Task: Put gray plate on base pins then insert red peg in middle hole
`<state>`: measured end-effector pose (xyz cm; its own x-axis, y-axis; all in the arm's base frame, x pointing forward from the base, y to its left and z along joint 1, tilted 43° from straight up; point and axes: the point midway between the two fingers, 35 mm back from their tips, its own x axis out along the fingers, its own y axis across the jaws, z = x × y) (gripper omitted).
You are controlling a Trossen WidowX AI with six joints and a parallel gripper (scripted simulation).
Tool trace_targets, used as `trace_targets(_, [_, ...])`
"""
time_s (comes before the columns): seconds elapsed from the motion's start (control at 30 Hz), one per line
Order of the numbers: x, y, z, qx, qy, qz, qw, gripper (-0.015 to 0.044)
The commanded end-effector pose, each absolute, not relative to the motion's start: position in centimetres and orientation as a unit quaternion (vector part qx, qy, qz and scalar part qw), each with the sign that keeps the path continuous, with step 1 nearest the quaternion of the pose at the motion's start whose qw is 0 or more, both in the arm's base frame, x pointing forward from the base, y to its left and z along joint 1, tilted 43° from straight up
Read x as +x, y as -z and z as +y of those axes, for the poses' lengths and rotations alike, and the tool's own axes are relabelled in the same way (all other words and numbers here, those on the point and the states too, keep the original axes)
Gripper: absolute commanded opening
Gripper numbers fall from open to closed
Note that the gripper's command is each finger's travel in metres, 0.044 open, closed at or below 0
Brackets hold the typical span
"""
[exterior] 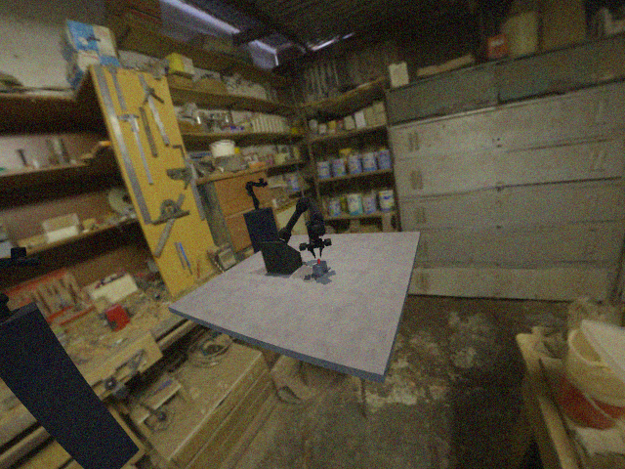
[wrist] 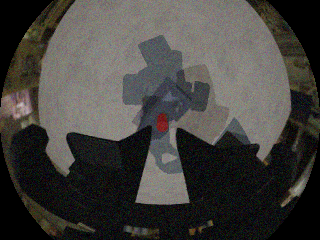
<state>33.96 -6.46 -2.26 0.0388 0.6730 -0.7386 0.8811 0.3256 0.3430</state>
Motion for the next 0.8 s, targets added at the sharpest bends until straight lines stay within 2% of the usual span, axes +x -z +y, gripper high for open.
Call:
trace_targets(0.0, [33.95,2.24,-6.47,0.569,0.117,0.683,0.443,0.015])
trace_targets(0.77, [33.81,1.32,-7.04,0.571,0.118,0.681,0.443,0.015])
